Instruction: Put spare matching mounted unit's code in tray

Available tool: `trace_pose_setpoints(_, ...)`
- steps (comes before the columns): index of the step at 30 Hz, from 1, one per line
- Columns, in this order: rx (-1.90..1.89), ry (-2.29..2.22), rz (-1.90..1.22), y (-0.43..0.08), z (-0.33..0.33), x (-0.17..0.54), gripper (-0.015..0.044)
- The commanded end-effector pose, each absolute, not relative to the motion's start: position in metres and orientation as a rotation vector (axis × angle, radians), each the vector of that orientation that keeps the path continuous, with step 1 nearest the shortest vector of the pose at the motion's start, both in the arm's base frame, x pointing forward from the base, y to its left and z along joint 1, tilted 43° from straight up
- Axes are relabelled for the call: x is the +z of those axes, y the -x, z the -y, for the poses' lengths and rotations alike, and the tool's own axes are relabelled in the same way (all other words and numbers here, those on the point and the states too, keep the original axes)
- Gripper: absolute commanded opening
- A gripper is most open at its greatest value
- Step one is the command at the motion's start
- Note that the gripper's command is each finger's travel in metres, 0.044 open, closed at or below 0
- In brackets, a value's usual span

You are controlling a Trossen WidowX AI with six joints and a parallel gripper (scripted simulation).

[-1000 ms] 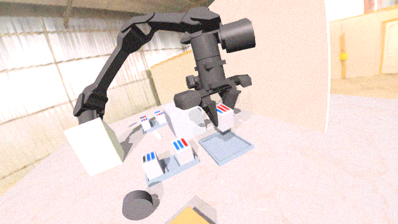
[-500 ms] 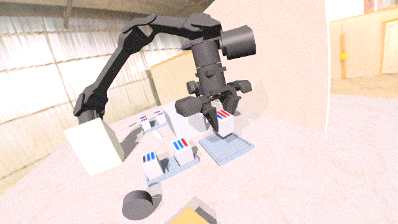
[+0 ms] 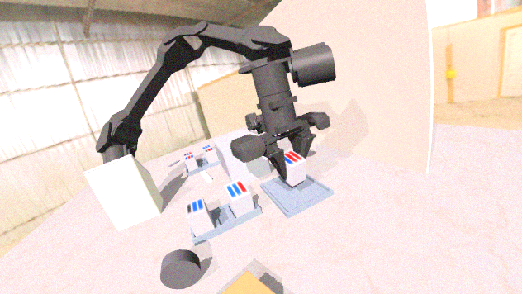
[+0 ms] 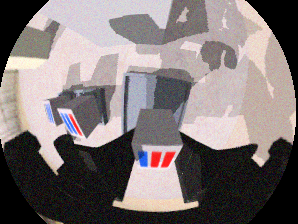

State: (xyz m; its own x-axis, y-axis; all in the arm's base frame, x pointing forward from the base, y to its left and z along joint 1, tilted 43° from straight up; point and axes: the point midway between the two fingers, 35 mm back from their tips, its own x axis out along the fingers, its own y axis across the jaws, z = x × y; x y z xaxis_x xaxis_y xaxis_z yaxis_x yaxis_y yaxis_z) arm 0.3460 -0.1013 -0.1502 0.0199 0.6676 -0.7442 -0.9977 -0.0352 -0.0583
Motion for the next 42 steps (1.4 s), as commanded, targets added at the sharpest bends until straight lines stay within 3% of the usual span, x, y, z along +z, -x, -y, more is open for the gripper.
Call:
trace_pose_setpoints(1,1.477,0.698,-0.604,-0.344,0.097,-0.154,0.0000)
trace_pose_setpoints(13,1.478,0.697,-0.603,-0.342,0.090,-0.160,0.0000)
trace_pose_setpoints(30,1.478,0.709,-0.601,-0.344,0.094,-0.156,0.0440)
trace_pose_setpoints(36,1.477,0.702,-0.608,-0.342,0.158,-0.088,0.0440)
trace_pose_setpoints(42,1.478,0.700,-0.608,-0.340,0.165,-0.079,0.0440)
